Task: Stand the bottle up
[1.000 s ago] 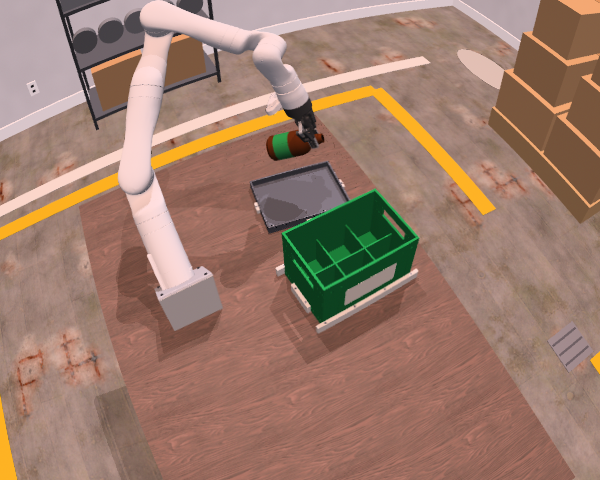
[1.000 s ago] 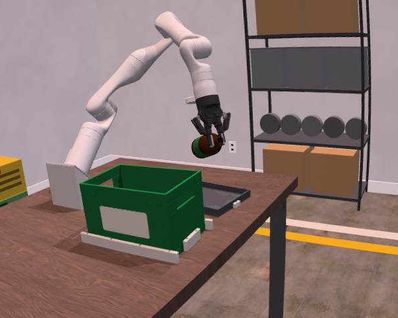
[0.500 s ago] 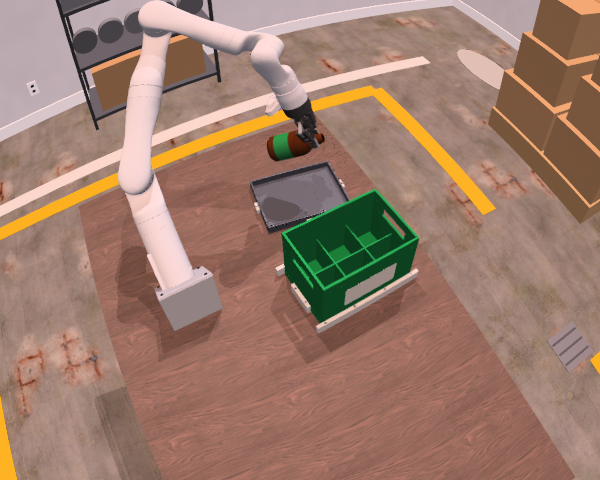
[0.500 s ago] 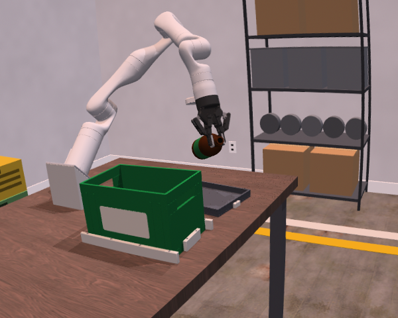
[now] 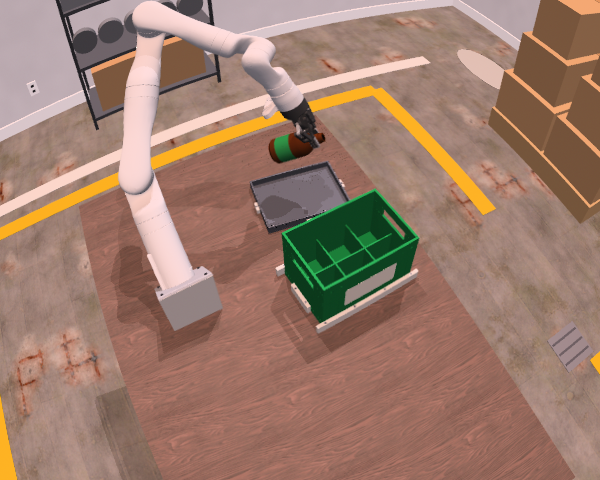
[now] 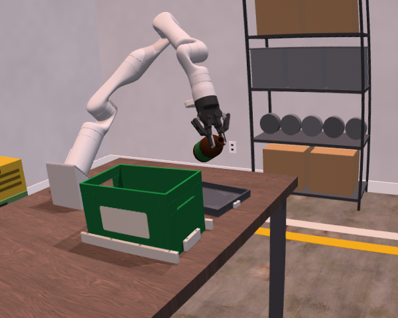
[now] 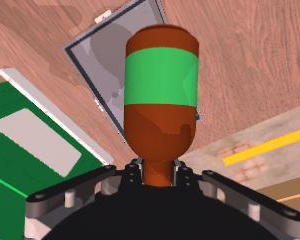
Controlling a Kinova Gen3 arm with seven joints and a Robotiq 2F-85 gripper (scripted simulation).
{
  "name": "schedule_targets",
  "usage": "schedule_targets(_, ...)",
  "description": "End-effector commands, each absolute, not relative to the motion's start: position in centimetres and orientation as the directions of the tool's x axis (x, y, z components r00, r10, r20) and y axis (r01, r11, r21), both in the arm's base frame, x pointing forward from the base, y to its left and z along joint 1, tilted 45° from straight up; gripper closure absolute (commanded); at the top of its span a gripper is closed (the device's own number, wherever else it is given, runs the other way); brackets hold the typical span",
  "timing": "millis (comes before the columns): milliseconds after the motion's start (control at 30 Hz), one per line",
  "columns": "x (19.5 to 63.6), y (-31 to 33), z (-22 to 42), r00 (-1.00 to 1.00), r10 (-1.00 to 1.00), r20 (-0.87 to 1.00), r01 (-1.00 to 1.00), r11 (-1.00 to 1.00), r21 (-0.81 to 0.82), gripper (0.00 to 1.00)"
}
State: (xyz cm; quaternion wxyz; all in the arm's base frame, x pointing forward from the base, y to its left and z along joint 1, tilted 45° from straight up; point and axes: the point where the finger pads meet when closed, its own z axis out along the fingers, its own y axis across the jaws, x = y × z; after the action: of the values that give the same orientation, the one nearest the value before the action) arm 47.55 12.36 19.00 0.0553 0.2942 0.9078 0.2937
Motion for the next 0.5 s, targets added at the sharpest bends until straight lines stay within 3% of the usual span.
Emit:
schedule_targets(0,47.5,12.58,19.25,-0.819,0.573,0.046,0.492,0.658,0.57,1.0)
schedule_targets(467,47.36,12.4,19.23,-0.805,0.594,0.007,0.492,0.66,0.567,1.0)
